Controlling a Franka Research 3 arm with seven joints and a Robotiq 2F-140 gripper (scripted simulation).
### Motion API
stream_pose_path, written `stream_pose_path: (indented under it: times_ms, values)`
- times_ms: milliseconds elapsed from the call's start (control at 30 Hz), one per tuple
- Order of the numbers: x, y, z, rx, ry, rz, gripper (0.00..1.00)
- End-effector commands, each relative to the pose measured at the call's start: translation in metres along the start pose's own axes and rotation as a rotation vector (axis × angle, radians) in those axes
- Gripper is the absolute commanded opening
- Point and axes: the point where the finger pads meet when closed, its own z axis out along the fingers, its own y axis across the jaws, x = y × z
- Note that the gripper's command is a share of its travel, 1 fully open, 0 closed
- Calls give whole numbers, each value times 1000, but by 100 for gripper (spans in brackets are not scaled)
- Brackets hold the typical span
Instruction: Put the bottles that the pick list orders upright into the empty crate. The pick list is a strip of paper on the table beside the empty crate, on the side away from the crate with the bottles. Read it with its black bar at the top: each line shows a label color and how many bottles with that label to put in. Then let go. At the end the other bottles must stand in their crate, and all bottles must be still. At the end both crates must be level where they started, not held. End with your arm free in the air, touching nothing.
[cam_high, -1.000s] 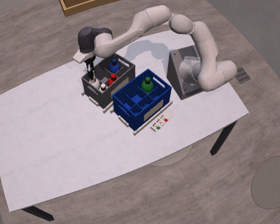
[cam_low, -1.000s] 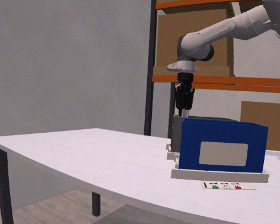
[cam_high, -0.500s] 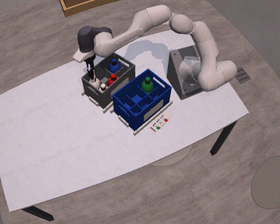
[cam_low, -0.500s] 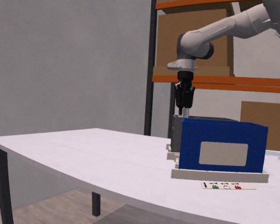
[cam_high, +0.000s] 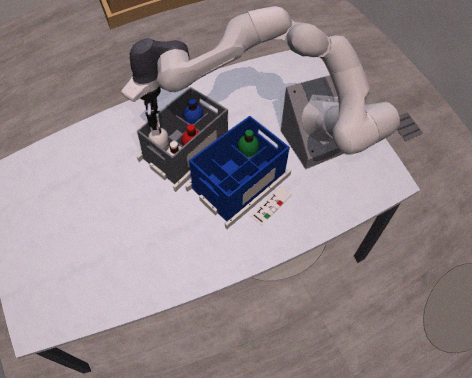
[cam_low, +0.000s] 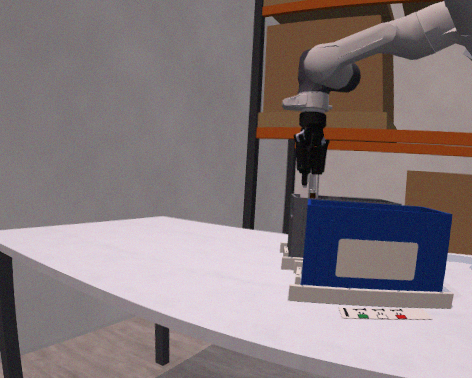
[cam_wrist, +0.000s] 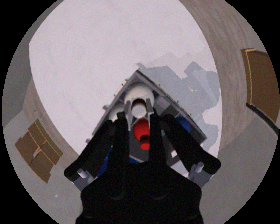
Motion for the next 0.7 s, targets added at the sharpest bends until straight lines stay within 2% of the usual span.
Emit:
stream_pose_path:
  times_ms: [0, 667]
  values:
    - [2, 1, -14, 0, 8, -3, 0]
    - [1, 1, -44, 0, 8, -3, 0]
